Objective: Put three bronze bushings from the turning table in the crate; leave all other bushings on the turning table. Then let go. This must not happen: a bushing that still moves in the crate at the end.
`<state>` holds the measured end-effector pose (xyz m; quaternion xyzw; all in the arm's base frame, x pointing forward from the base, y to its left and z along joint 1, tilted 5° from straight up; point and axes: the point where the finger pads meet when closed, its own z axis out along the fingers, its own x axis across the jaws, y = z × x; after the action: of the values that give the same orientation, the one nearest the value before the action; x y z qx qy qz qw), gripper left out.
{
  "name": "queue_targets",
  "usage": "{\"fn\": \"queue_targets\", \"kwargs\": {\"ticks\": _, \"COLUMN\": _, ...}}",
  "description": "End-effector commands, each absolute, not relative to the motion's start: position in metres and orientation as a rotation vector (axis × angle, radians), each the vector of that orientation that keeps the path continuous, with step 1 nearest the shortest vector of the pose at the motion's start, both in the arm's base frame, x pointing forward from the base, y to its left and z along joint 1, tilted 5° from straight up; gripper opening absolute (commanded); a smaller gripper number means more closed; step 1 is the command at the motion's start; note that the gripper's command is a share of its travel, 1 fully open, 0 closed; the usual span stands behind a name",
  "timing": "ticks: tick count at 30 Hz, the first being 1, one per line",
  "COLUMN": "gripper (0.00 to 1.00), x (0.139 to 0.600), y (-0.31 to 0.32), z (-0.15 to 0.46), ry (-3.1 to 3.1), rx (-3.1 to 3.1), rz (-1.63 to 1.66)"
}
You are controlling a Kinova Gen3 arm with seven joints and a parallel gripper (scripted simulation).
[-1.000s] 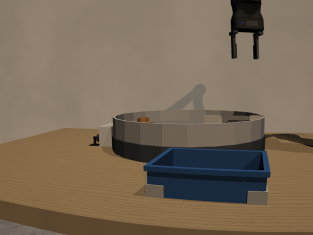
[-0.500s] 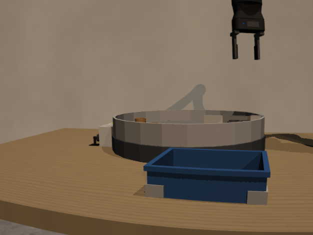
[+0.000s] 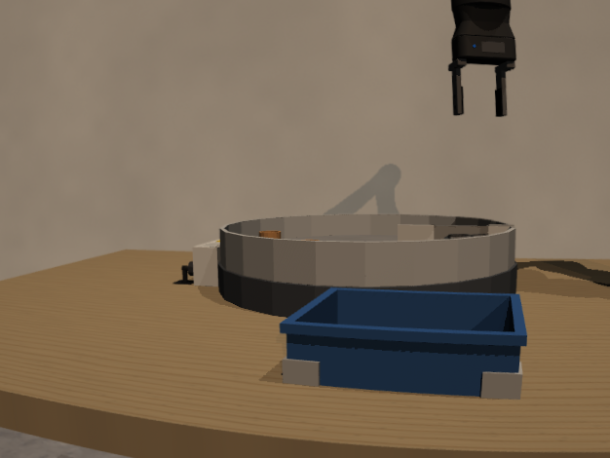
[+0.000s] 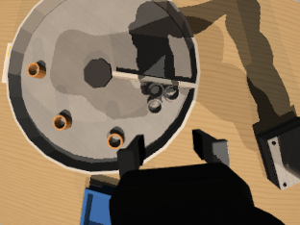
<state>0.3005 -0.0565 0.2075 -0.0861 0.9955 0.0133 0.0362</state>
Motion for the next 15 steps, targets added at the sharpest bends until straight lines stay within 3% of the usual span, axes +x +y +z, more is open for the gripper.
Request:
{"fn": "queue_targets", "kwargs": {"ticks": 1, "gripper": 1.00, "x": 0.3009, "y": -0.0566, "z": 0.2078, "ry": 3.056, "rx": -0.264, "rz": 0.041}}
{"fn": "queue_targets", "kwargs": {"ticks": 15, "gripper": 1.00, "x": 0.3009, "y": -0.0566, "z": 0.2078, "ry": 3.056, "rx": -0.264, "rz": 0.041}}
